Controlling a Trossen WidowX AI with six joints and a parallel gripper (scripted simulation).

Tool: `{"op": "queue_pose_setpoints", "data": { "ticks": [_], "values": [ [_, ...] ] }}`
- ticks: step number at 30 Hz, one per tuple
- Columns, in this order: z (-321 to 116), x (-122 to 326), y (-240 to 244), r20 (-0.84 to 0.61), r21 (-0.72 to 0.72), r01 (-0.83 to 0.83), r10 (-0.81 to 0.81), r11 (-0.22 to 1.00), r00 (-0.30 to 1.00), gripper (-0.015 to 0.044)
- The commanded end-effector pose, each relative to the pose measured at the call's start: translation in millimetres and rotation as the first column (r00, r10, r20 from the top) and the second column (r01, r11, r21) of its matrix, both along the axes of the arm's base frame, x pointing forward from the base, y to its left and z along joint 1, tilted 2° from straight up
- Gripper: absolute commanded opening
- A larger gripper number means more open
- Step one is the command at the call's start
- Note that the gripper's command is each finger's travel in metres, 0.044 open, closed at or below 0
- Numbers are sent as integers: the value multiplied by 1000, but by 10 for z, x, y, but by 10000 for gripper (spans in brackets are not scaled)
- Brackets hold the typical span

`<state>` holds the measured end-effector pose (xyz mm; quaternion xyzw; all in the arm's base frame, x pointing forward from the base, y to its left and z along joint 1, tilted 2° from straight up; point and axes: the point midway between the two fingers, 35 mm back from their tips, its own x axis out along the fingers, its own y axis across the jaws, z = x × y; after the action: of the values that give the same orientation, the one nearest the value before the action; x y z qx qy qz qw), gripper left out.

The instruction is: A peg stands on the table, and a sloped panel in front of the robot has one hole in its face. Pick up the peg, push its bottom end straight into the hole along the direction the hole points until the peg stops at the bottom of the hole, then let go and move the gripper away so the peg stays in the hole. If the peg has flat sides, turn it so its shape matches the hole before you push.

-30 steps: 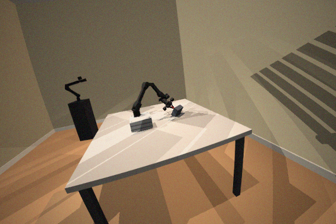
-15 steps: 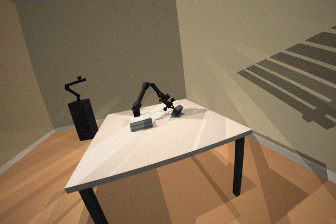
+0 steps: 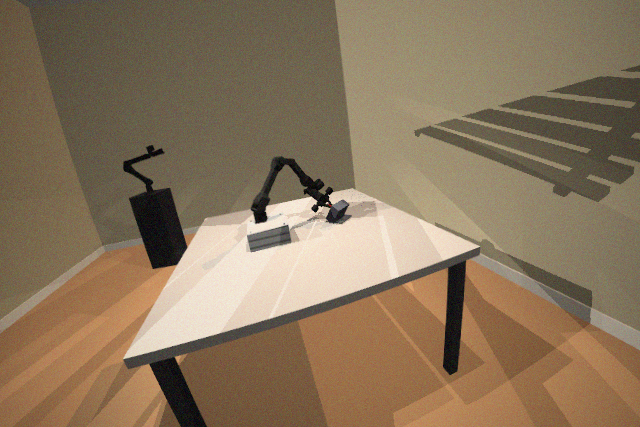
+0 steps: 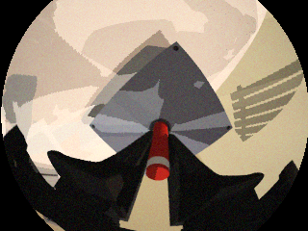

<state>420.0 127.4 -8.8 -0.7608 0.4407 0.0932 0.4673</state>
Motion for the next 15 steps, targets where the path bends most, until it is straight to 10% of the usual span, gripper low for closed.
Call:
{"op": "queue_pose_setpoints", "data": {
  "ticks": [1, 15],
  "values": [
    [2, 0, 2, 0, 0, 0, 0, 1000, 1000, 0],
    [3, -2, 4, 0, 0, 0, 0, 1000, 1000, 341]
  ]
}}
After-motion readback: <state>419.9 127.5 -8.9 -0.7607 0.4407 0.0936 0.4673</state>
